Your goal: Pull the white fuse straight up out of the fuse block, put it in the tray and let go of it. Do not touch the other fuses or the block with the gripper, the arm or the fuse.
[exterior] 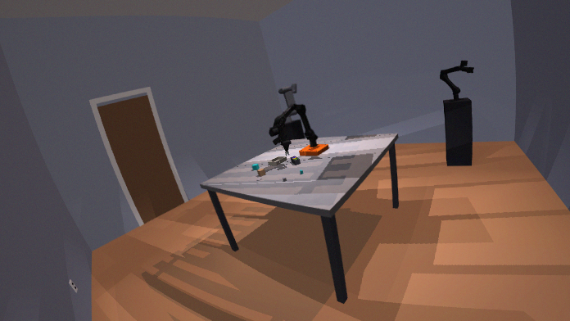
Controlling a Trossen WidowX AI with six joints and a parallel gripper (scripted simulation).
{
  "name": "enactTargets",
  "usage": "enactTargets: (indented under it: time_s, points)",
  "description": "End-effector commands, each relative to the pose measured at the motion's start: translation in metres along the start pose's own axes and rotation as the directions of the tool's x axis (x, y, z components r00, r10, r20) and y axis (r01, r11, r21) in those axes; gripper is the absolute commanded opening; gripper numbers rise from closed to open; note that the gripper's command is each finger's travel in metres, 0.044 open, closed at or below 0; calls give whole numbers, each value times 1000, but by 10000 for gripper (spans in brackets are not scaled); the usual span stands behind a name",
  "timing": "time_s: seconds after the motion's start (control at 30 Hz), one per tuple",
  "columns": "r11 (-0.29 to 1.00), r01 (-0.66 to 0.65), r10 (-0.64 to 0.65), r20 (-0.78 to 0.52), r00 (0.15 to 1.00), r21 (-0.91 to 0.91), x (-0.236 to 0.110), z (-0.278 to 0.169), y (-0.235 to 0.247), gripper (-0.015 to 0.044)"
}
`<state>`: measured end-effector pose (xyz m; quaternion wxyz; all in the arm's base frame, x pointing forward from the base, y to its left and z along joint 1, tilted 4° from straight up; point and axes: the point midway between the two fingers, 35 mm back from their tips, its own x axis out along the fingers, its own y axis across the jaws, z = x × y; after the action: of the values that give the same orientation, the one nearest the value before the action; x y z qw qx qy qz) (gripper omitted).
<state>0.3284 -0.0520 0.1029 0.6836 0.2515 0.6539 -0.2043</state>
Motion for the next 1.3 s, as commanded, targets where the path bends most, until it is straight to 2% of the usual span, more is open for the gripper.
enactTargets:
  time_s: [0.0,0.73,1.27]
  points:
    - [1000,5,-5,-8,1000,0,2,13,-18,0]
    - [1000,13,-13,-5,1000,0,2,67,-141,0]
    - [1000,13,-13,-5,1000,0,21,68,-145,0]
